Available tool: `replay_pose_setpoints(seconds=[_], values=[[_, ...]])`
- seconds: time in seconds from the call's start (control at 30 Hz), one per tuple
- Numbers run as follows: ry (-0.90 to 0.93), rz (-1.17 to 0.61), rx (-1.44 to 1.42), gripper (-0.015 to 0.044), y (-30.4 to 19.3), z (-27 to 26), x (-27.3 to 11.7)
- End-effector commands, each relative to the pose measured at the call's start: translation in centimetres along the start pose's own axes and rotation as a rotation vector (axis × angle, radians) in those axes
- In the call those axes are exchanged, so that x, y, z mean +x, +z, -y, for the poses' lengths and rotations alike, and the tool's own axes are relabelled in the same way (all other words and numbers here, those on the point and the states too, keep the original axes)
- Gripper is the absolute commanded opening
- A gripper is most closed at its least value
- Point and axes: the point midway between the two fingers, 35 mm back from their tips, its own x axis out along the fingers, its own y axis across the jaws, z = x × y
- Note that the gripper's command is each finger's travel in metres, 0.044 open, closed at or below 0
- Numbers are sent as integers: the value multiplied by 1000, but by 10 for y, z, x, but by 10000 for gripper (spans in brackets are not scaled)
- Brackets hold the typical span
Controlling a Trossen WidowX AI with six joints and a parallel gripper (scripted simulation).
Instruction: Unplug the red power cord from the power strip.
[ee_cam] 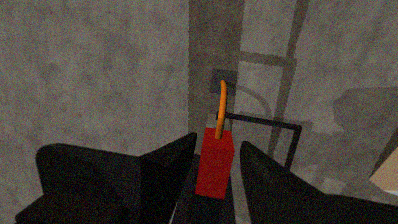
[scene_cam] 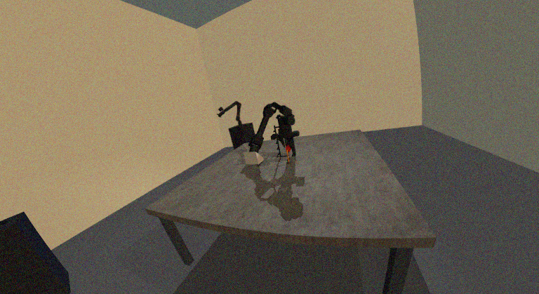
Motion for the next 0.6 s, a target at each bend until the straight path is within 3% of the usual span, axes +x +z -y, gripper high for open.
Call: replay_pose_setpoints(seconds=[0.0, 0.57], values=[[3, -3, 1, 160, -10, 0, 0], [3, -4, 1, 160, -17, 1, 8]])
